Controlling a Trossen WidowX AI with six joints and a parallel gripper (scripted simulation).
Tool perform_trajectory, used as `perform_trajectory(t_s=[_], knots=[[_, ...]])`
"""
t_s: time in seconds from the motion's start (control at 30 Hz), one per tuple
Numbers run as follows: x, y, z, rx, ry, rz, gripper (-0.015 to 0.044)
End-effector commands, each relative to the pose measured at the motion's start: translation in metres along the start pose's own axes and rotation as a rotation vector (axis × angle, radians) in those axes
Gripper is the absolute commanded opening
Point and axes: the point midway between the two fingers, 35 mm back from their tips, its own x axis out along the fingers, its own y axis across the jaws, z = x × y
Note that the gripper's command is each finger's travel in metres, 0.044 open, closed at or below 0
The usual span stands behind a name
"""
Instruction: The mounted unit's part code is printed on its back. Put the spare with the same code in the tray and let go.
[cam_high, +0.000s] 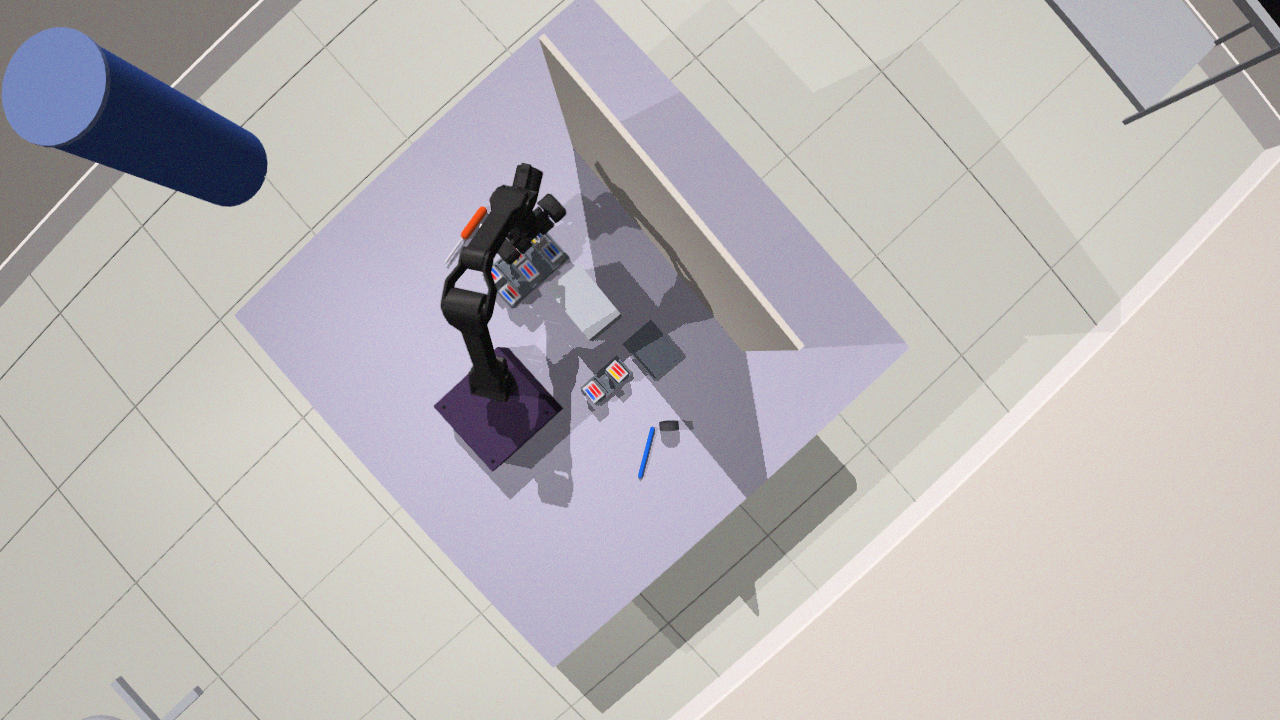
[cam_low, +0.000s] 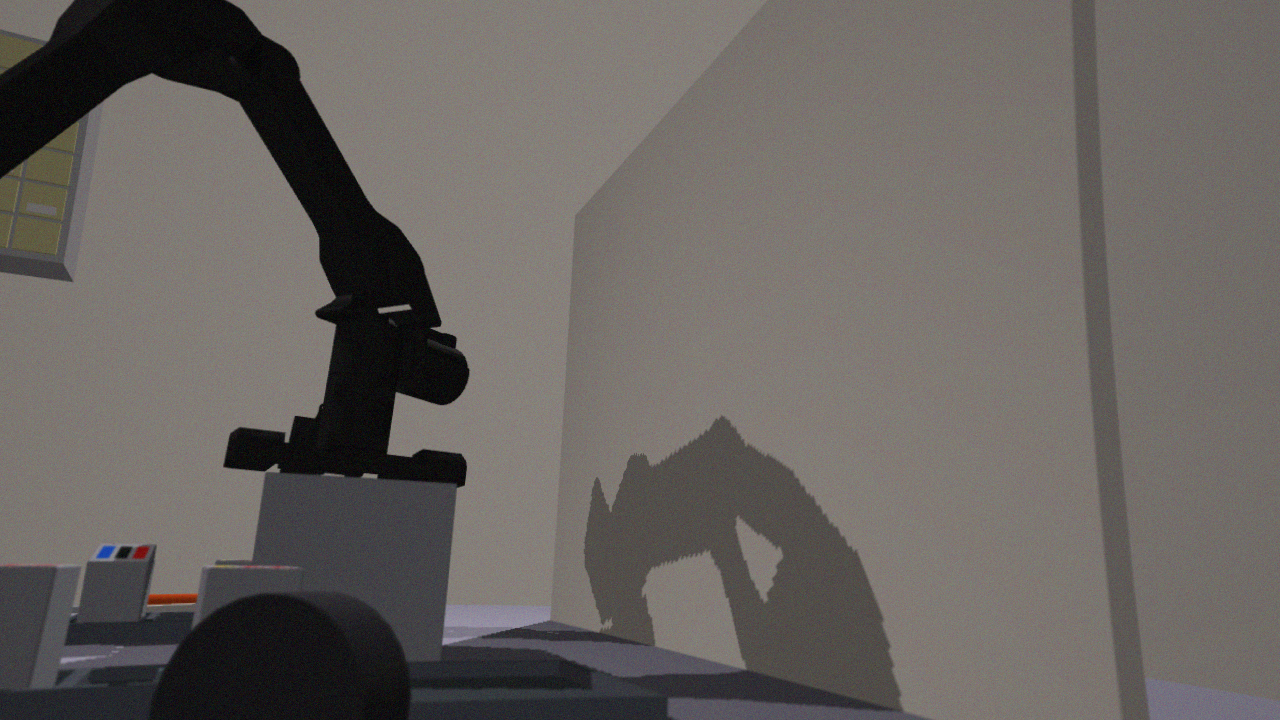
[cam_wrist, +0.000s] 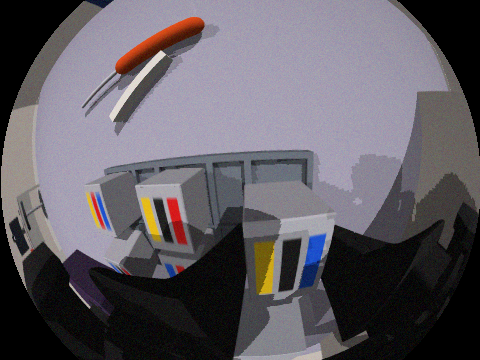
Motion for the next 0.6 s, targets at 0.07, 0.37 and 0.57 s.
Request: perform_trajectory(t_s=[0.07,0.37,0.57], knots=[[-0.0459,-0.0036,0.0018,-0.004,-0.017,-0.035,0.0000],[-0.0459,-0.0036,0.0018,-0.004,-0.017,-0.035,0.0000],[-0.0459,-0.0036,0.0018,-0.004,-0.017,-0.035,0.0000]])
